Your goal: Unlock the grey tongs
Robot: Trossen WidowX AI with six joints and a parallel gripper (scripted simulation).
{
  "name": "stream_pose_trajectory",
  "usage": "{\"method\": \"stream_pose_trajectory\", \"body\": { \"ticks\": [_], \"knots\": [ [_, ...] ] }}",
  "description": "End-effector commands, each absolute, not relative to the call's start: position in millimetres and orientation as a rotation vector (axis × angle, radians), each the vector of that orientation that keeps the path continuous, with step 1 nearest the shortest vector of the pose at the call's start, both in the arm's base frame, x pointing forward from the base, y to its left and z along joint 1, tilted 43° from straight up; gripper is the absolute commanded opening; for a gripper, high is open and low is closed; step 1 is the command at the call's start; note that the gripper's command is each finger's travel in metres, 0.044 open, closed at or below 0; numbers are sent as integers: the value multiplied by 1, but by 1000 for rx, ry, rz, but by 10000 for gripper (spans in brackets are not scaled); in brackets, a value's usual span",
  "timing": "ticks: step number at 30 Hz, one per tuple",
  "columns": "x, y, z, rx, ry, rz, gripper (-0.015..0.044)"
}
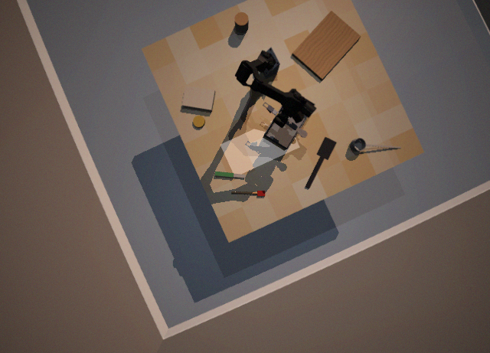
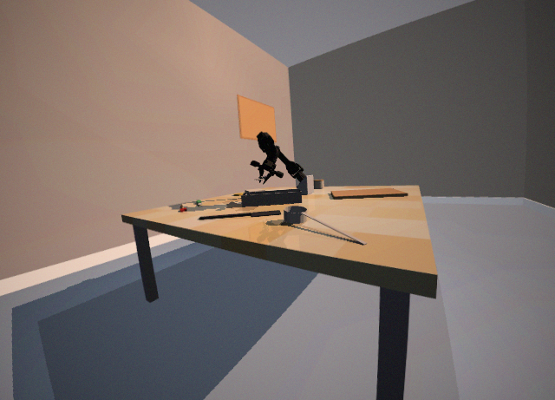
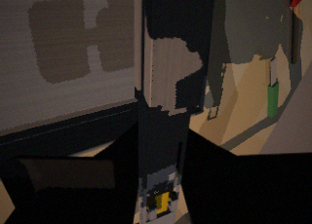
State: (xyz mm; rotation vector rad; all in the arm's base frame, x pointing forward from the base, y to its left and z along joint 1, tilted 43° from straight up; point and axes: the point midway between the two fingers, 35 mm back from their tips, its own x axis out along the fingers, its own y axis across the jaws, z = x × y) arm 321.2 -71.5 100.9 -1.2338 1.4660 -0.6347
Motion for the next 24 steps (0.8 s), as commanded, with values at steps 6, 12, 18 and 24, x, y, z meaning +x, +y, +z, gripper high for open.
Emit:
{"method": "stream_pose_trajectory", "body": {
  "ticks": [6,12,18,24],
  "knots": [
    [323,-73,100,-1034,1588,-480,-150],
    [323,-71,100,-877,1654,-347,-150],
    [323,-70,101,-838,1666,-314,-150],
    [322,-70,99,-844,1668,-322,-150]
  ]
}}
